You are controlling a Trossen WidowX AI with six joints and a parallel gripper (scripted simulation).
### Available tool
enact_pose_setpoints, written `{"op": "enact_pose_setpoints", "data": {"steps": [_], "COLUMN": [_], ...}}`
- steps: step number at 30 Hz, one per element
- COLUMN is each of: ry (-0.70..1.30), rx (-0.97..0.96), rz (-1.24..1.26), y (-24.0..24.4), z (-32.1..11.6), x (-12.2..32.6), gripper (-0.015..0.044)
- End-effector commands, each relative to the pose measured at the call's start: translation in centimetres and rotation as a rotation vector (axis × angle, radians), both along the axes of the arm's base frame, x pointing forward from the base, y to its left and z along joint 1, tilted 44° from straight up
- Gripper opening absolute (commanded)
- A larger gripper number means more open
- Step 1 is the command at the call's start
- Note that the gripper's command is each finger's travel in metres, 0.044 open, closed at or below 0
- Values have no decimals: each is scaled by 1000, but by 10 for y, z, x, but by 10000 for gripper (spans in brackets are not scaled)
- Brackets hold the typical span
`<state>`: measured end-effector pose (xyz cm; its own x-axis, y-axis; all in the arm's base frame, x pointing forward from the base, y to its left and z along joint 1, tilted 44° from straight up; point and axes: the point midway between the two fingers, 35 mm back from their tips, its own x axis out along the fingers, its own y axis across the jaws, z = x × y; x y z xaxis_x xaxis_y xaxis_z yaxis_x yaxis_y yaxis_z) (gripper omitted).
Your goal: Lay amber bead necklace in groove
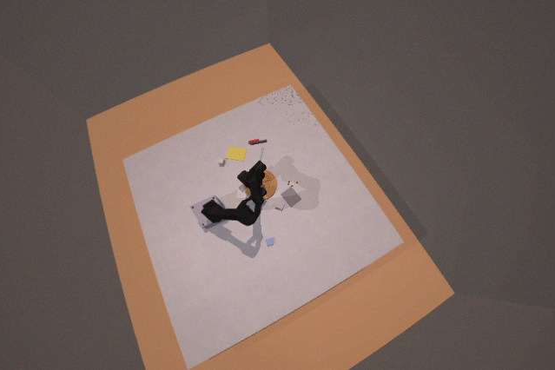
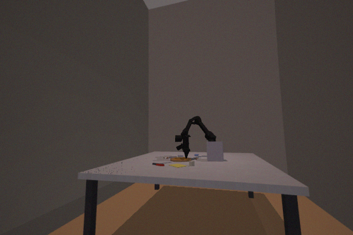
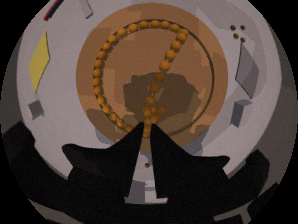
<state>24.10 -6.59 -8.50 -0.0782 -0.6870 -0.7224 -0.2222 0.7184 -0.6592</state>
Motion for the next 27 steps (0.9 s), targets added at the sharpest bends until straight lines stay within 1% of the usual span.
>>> {"op": "enact_pose_setpoints", "data": {"steps": [1,14,27], "ry": [-1,6,7], "rx": [0,-4,-5], "rz": [0,3,3], "y": [0,8,-1], "z": [0,10,20], "x": [0,0,-10], "gripper": [0,0,0]}}
